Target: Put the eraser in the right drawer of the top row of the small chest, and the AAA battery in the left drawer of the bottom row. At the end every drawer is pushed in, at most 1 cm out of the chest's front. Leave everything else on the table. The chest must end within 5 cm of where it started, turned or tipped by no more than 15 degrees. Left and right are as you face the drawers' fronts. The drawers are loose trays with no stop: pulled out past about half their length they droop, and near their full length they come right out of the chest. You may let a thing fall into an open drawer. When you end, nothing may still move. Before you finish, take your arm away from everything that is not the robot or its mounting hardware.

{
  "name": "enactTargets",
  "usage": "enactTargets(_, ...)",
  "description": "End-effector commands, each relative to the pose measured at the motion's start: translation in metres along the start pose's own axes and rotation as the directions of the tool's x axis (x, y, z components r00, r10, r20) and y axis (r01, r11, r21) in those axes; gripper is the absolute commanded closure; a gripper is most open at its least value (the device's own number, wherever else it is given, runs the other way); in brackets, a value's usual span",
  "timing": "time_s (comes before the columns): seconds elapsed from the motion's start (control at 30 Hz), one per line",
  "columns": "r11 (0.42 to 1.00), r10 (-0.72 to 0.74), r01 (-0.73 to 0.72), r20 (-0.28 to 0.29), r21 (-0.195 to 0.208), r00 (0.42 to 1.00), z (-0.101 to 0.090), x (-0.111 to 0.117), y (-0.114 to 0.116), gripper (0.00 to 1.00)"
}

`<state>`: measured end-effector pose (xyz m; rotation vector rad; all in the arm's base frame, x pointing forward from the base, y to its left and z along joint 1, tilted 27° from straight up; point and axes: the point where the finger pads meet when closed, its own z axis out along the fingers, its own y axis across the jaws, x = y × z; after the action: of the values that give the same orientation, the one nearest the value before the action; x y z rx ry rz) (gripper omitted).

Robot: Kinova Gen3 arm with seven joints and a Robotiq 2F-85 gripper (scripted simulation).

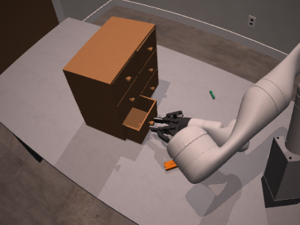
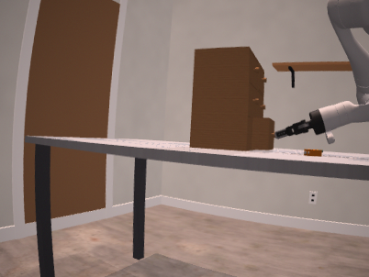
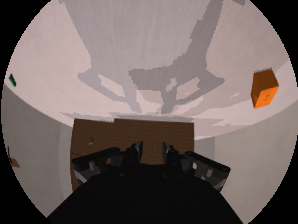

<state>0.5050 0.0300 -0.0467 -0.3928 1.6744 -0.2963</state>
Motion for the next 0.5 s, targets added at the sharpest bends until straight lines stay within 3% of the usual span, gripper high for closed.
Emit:
enactTargets(0.0,1.000,-0.001,0.001,0.001,-0.004,1.000,-0.010,0.002,0.001,0.67)
enactTargets(0.27,1.000,-0.001,0.001,0.001,-0.004,1.000,-0.043,0.014,0.001,0.67)
enactTargets(0.47,1.000,0.001,-0.001,0.002,-0.005,1.000,-0.046,0.016,0.002,0.67)
